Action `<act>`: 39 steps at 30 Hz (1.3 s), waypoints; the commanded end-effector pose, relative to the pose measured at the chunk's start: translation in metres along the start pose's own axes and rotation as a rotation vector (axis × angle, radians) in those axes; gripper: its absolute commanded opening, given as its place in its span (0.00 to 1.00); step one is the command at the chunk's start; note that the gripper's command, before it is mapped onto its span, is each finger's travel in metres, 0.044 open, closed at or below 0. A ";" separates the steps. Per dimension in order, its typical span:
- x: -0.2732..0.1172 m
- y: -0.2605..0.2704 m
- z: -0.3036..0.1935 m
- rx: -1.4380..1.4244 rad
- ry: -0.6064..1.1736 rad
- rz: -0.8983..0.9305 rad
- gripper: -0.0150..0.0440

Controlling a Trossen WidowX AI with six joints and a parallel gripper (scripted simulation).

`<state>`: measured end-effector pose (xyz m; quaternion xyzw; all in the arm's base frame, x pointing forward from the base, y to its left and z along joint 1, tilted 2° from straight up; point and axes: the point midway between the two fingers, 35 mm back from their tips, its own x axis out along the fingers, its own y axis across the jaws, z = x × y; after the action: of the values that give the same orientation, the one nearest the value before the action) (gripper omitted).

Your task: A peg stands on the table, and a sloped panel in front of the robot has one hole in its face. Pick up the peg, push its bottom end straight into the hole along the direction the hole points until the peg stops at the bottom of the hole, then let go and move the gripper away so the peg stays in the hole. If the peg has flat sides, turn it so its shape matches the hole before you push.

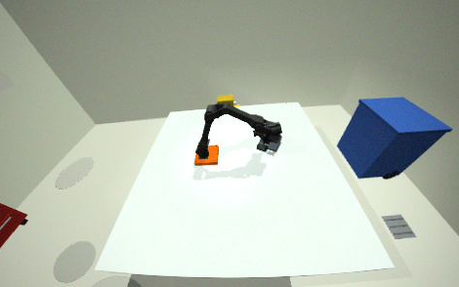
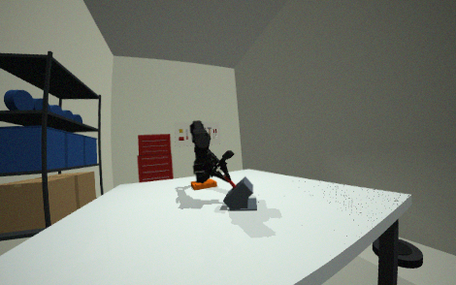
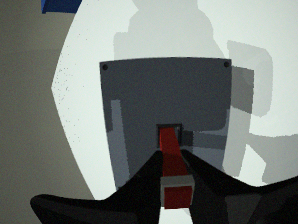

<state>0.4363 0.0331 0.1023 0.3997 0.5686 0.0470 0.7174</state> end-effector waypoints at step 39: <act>0.018 -0.001 -0.001 0.003 0.000 -0.001 0.25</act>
<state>0.4414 0.0420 0.0897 0.3997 0.5685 0.0469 0.7175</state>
